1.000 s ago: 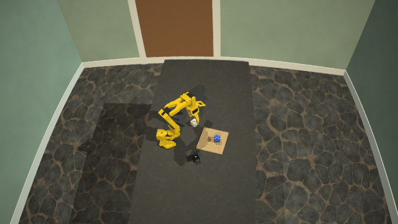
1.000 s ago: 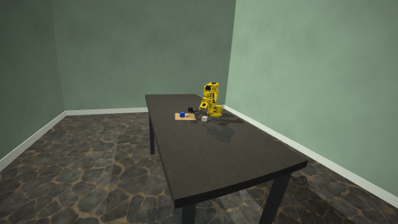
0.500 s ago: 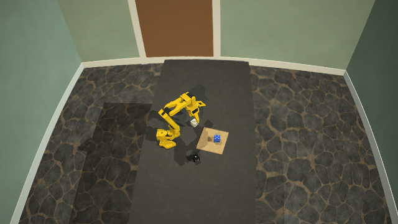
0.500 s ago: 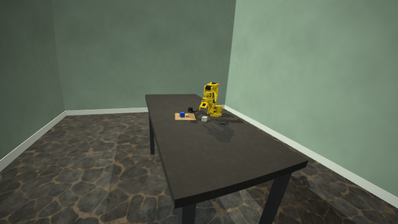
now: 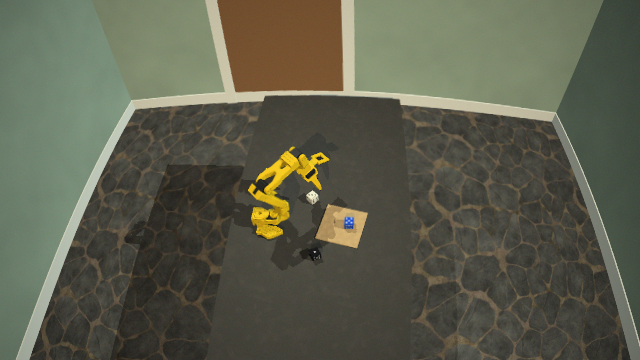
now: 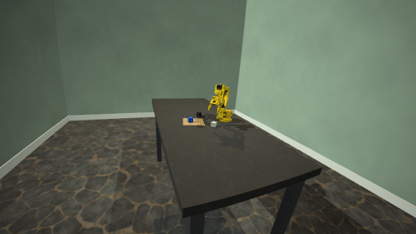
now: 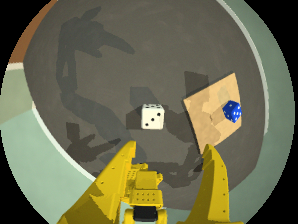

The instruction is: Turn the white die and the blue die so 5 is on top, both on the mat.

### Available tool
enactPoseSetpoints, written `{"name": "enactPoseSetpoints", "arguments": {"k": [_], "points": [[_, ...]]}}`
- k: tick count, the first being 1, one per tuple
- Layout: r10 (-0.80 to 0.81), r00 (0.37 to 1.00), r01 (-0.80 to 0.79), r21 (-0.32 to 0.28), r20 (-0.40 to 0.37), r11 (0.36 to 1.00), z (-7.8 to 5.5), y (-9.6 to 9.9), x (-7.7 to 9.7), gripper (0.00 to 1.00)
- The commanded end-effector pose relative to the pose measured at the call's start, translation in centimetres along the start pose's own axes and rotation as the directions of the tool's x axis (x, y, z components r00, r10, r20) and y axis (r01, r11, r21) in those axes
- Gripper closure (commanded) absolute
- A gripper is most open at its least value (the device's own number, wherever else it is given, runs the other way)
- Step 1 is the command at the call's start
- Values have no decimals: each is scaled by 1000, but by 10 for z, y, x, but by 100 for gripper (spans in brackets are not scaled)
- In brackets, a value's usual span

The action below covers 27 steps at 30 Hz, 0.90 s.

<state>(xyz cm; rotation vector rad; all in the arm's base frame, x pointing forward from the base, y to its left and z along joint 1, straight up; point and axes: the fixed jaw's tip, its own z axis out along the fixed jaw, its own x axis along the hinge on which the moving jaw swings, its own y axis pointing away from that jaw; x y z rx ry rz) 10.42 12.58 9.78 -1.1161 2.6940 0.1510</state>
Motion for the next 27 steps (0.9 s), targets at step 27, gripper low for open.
{"name": "enactPoseSetpoints", "arguments": {"k": [27], "points": [[1, 980, 3, -23, 197, 1000, -35, 6, -16, 65]]}}
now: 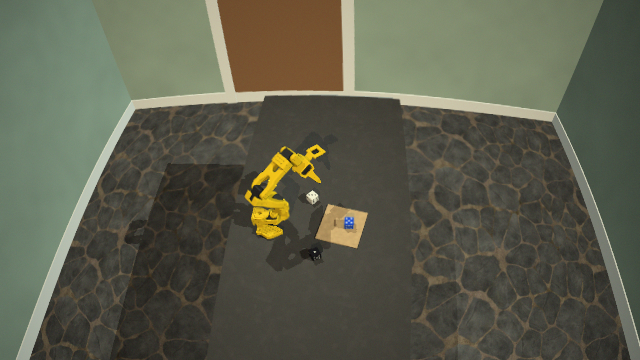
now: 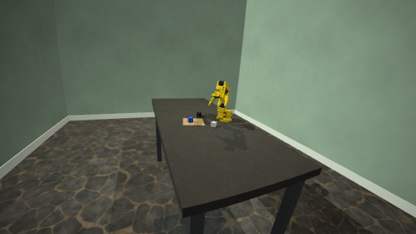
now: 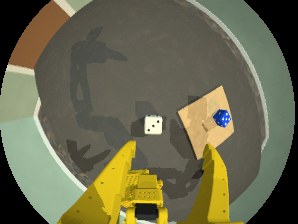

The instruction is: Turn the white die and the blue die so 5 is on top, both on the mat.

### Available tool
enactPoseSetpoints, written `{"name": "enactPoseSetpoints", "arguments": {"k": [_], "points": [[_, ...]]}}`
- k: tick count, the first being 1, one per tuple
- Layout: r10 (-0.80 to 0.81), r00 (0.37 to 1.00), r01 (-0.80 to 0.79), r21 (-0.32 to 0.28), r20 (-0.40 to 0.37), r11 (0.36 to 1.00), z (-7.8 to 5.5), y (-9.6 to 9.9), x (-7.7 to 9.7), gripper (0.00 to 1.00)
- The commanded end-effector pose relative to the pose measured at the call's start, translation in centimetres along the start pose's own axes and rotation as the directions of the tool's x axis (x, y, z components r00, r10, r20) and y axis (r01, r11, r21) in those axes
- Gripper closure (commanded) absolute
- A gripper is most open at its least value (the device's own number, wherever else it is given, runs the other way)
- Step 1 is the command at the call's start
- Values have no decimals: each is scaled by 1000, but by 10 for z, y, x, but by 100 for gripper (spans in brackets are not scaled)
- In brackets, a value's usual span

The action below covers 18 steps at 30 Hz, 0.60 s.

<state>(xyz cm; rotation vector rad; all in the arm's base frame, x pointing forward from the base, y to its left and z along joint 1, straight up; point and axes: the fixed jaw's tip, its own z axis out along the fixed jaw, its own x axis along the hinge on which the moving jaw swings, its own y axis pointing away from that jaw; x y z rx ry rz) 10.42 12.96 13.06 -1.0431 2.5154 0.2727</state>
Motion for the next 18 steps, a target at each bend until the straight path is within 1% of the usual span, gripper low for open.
{"name": "enactPoseSetpoints", "arguments": {"k": [1, 3, 5, 12, 15, 18], "points": [[0, 1000, 0, -8, -26, 1000, -2, 4, -6, 65], [0, 998, 0, -8, -65, 1000, 1, 6, -7, 65], [0, 998, 0, -8, -65, 1000, 1, 6, -7, 65], [-1, 983, 0, -5, -182, 1000, 11, 11, -8, 65], [-1, 978, 1, -4, -208, 1000, 13, 12, -8, 65], [-1, 976, 1, -3, -218, 1000, 14, 12, -8, 65]]}}
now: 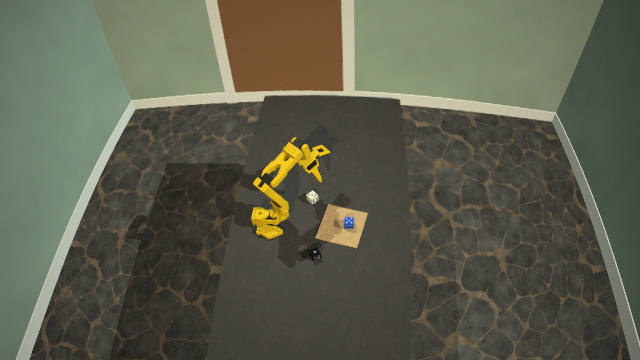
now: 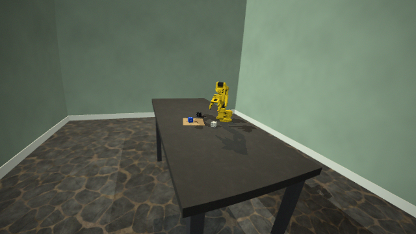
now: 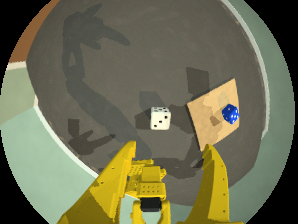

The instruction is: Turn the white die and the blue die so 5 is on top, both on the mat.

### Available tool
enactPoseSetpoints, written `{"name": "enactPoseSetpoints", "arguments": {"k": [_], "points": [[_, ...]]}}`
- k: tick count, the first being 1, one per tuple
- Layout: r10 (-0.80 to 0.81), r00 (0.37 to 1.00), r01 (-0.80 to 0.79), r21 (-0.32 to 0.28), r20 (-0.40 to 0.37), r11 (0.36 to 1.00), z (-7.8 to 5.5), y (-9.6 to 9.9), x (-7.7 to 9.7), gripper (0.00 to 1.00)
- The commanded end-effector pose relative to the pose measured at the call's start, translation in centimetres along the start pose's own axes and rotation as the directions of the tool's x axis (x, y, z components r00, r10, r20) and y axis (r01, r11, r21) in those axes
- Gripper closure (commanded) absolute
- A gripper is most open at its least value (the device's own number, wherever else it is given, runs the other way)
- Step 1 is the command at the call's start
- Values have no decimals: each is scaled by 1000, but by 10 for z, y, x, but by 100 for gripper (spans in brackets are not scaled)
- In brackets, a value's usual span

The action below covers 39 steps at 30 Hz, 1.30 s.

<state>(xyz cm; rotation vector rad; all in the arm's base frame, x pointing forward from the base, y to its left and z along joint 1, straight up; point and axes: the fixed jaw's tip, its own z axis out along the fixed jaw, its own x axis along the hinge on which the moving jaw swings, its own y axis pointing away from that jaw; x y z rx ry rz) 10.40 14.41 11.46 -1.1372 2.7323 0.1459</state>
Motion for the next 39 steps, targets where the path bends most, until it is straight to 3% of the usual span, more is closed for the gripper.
{"name": "enactPoseSetpoints", "arguments": {"k": [1, 11, 19, 21, 30, 39], "points": [[-2, 1000, 2, -6, 27, 1000, -6, 2, -5, 65], [-2, 1000, 2, -1, -16, 1000, 0, 2, -3, 65], [1, 976, 5, 24, -220, 1000, 30, 1, 7, 65], [1, 976, 5, 24, -220, 1000, 30, 1, 7, 65], [9, 904, 13, 49, -426, 999, 58, -1, 24, 65], [10, 891, 15, 52, -454, 999, 62, -1, 24, 65]]}}
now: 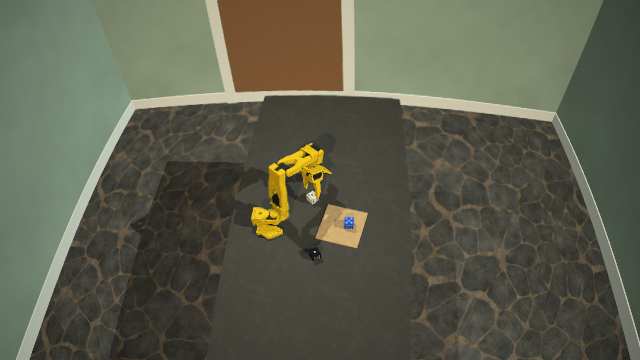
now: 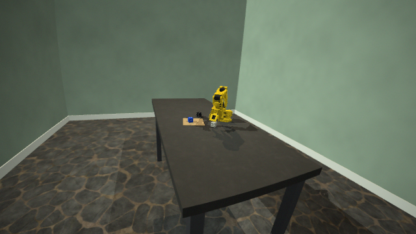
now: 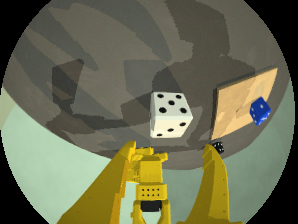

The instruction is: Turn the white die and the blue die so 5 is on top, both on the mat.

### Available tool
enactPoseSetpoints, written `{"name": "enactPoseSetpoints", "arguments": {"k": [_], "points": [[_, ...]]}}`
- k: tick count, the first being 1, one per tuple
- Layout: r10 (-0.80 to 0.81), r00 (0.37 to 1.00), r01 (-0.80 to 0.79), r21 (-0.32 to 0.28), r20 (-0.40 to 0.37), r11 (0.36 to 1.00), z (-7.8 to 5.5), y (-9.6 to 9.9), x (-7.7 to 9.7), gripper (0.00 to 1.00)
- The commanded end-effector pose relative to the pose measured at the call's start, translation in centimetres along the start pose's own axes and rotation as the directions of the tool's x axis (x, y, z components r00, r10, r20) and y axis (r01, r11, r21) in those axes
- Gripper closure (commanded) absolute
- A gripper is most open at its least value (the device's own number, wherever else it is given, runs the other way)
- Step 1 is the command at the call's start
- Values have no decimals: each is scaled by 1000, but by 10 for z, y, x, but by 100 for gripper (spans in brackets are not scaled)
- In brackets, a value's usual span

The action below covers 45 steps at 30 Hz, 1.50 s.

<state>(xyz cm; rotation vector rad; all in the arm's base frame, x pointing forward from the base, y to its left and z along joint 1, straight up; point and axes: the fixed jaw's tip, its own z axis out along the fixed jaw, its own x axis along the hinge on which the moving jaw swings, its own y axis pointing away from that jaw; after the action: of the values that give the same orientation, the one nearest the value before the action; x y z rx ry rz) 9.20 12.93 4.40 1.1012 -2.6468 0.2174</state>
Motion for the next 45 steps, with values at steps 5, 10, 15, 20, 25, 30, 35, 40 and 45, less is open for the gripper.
{"name": "enactPoseSetpoints", "arguments": {"k": [5, 10, 15, 20, 25, 30, 35, 40, 45], "points": [[-2, 999, 2, -3, 36, 1000, -7, 2, -6, 65], [-2, 999, 2, -3, 36, 1000, -7, 2, -6, 65], [-2, 999, 2, -3, 36, 1000, -7, 2, -6, 65], [-2, 999, 2, -3, 35, 1000, -7, 2, -6, 65], [-2, 1000, 2, -2, 25, 1000, -5, 2, -5, 65], [-3, 1000, 3, -1, 17, 1000, -2, 2, -7, 65], [-3, 1000, 3, 0, 10, 1000, 1, 2, -8, 65], [-3, 1000, 3, 2, -2, 1000, 6, 3, -10, 65], [-4, 1000, 4, 3, -16, 1000, 12, 3, -12, 65]]}}
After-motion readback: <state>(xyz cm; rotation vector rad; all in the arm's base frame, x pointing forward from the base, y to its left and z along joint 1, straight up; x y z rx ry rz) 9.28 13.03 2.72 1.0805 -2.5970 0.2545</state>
